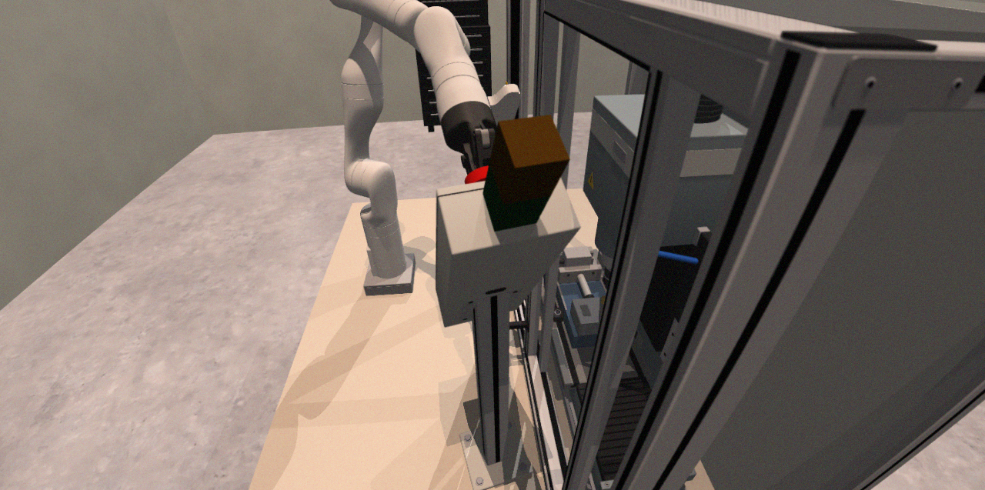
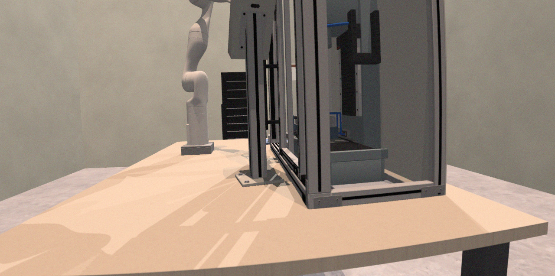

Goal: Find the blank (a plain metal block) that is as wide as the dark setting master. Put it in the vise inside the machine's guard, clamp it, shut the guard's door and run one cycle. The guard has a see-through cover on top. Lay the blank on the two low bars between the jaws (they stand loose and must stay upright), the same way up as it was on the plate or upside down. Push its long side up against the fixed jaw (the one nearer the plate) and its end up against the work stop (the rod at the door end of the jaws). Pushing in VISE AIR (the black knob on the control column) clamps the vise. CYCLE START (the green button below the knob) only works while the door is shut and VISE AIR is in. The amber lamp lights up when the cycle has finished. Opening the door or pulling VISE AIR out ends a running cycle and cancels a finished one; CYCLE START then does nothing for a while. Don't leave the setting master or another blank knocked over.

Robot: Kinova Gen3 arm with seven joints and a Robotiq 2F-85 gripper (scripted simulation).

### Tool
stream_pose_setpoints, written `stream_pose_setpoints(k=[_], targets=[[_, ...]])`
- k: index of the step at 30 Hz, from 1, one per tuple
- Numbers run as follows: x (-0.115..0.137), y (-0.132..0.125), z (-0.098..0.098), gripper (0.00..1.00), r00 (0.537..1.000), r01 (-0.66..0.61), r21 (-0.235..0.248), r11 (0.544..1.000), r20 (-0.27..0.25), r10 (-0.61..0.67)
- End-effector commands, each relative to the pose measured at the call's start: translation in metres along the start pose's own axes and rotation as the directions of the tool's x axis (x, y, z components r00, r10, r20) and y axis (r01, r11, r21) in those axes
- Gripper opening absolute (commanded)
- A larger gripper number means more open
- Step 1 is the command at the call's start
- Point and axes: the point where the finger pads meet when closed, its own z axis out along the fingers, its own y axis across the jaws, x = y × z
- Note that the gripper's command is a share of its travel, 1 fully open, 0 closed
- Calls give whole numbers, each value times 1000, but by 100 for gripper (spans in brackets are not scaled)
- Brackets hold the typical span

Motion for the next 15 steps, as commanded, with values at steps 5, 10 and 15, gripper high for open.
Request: stream_pose_setpoints(k=[5, 10, 15], targets=[[1, 2, 4, 10, 1000, -9, -4, 1000, -8, 9], [1, 2, 4, 10, 1000, -9, -4, 1000, -8, 9], [1, 2, 4, 10, 1000, -9, -4, 1000, -8, 9]])
